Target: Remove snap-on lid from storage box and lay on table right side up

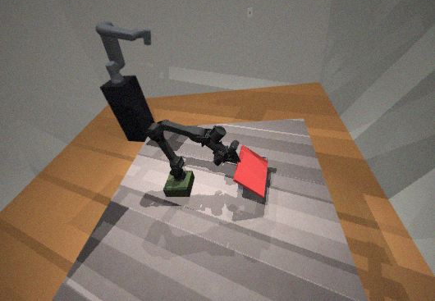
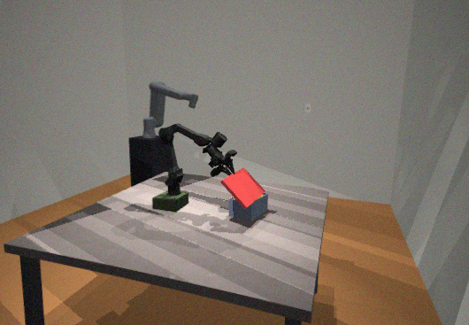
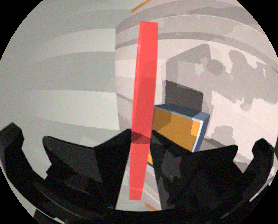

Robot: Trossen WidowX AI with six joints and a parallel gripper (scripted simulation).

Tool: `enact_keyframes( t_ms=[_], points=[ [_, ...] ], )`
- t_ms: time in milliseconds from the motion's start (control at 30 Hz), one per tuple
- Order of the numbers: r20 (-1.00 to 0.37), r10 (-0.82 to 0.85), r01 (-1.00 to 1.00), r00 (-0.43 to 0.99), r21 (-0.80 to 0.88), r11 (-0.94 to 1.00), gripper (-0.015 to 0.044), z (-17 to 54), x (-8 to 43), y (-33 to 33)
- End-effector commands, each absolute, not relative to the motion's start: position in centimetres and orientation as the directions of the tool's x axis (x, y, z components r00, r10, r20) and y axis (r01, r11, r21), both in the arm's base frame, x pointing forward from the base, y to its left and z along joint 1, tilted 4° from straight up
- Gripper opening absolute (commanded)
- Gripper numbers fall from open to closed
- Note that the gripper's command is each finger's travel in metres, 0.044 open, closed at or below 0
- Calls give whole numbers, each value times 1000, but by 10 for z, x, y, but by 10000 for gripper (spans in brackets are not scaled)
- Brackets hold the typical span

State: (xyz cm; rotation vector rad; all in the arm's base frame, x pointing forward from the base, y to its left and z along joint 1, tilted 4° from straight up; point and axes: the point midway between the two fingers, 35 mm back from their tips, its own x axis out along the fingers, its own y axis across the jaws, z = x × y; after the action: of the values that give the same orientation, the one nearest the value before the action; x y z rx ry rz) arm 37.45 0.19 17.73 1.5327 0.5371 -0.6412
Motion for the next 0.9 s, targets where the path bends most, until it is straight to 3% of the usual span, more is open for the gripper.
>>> enact_keyframes(
  t_ms=[0, 867],
  points=[
    [-671, -43, 668, 740, 741, -62, 0, 181, 374, -6],
    [-671, -46, 669, 740, 741, -59, 0, 180, 364, -57]
  ],
)
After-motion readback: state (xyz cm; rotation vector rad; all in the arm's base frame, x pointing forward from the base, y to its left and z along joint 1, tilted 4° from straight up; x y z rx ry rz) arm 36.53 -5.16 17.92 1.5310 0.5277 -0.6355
